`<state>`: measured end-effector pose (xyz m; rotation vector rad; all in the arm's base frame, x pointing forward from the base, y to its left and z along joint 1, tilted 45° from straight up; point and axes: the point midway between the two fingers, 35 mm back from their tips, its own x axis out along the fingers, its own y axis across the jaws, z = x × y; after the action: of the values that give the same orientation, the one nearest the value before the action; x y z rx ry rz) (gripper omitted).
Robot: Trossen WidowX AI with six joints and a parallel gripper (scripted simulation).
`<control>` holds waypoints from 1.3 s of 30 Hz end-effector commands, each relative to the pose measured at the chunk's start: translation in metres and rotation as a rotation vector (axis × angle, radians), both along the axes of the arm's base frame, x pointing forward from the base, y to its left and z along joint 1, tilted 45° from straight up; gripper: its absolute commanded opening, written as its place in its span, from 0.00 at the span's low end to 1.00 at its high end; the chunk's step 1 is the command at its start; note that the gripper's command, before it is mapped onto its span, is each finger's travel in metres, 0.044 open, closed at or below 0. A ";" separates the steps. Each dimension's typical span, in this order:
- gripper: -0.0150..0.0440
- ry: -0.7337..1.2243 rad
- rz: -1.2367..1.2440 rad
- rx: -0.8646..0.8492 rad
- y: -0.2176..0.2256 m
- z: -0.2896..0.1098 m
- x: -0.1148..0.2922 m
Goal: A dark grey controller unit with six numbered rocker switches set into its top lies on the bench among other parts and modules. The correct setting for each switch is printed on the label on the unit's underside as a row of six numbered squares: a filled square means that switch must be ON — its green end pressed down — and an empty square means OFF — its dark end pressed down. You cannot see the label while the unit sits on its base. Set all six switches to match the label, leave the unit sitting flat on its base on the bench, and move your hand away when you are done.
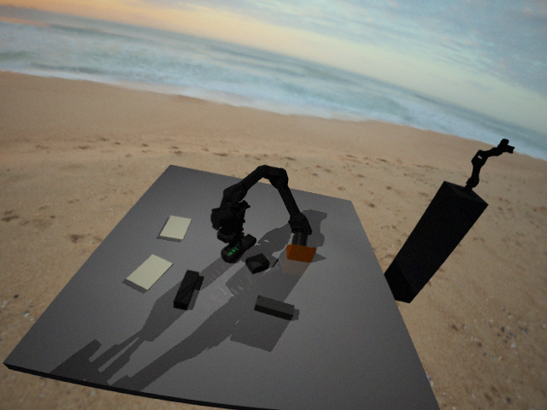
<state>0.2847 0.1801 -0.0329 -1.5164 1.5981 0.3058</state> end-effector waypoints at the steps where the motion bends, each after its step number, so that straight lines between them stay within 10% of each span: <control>1: 0.25 0.009 0.003 -0.009 -0.007 -0.006 0.000; 39: 0.25 0.008 0.002 -0.009 -0.025 -0.025 0.003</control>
<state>0.2879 0.1557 -0.0580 -1.5157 1.6074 0.3060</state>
